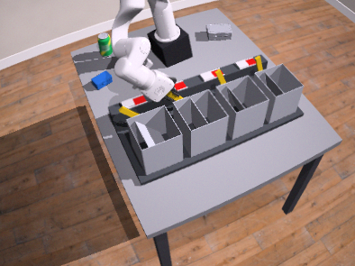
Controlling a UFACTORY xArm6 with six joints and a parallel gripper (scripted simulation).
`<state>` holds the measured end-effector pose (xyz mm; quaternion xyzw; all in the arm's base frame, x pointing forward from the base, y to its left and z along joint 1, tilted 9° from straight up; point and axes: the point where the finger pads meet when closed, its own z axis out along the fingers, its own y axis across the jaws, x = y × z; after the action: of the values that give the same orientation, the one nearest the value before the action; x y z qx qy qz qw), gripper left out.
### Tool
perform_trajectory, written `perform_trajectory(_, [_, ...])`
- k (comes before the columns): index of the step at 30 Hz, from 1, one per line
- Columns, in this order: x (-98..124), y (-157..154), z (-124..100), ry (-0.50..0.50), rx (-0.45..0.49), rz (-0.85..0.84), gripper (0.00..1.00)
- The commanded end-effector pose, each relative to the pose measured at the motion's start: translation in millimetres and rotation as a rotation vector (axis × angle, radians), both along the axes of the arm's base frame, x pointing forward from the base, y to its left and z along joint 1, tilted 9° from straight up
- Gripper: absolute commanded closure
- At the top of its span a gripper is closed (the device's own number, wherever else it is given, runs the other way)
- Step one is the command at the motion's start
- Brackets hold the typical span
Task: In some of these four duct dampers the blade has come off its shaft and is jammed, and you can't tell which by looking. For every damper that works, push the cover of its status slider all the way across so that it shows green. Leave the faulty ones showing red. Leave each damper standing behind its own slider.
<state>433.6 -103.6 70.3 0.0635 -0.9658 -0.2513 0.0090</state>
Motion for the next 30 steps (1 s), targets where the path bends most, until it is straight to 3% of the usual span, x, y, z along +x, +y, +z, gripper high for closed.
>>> perform_trajectory(1, [1.1, -0.4, 1.3, -0.003, 0.0, 0.0, 0.81])
perform_trajectory(15, [1.1, -0.4, 1.3, -0.003, 0.0, 0.0, 0.81])
perform_trajectory(30, [1.1, -0.4, 1.3, -0.003, 0.0, 0.0, 0.61])
